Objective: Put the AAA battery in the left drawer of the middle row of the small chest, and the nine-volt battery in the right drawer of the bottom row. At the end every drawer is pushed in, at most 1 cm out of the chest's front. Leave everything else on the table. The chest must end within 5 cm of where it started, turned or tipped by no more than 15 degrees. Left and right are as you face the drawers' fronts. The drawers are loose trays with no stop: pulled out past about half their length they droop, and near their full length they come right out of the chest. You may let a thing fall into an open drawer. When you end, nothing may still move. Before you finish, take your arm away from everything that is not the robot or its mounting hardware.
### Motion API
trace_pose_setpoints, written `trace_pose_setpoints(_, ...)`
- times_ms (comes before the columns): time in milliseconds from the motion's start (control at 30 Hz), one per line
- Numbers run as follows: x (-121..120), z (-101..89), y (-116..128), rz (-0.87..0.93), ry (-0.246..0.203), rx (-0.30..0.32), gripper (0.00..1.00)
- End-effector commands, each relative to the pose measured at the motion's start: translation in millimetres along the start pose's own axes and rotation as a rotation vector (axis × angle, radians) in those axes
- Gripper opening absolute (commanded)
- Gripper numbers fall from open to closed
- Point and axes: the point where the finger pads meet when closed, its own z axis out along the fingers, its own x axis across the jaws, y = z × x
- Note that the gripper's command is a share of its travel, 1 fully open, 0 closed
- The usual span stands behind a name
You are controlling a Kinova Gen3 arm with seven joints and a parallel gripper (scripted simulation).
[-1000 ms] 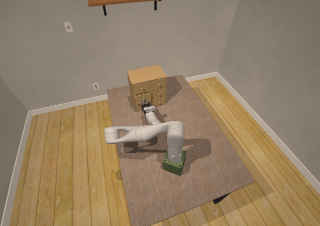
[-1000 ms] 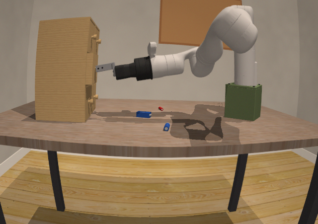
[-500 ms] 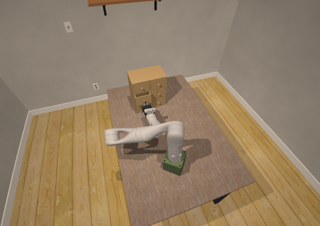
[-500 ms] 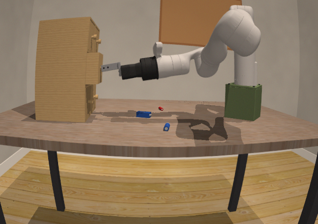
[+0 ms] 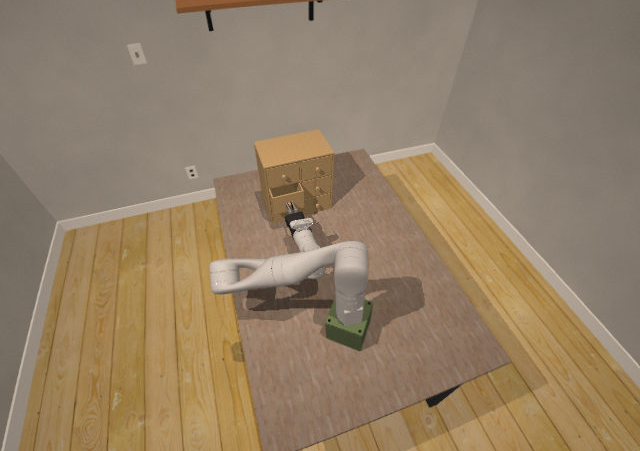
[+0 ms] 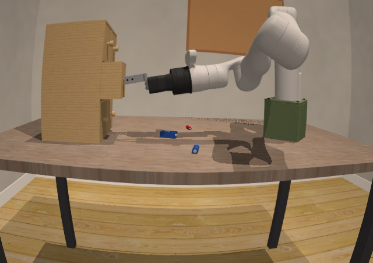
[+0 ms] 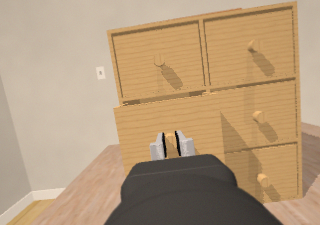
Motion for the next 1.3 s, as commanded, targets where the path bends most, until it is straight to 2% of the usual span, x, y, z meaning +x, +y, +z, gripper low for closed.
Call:
trace_pose_setpoints(0,-0.3,-2.6,1.1,-0.002,-0.001,-0.002,0.37)
trace_pose_setpoints(367,-0.3,-10.2,2.4,-0.002,-0.001,-0.002,0.37)
trace_pose_setpoints(1267,-0.3,-12.9,2.9,-0.002,-0.001,-0.002,0.37)
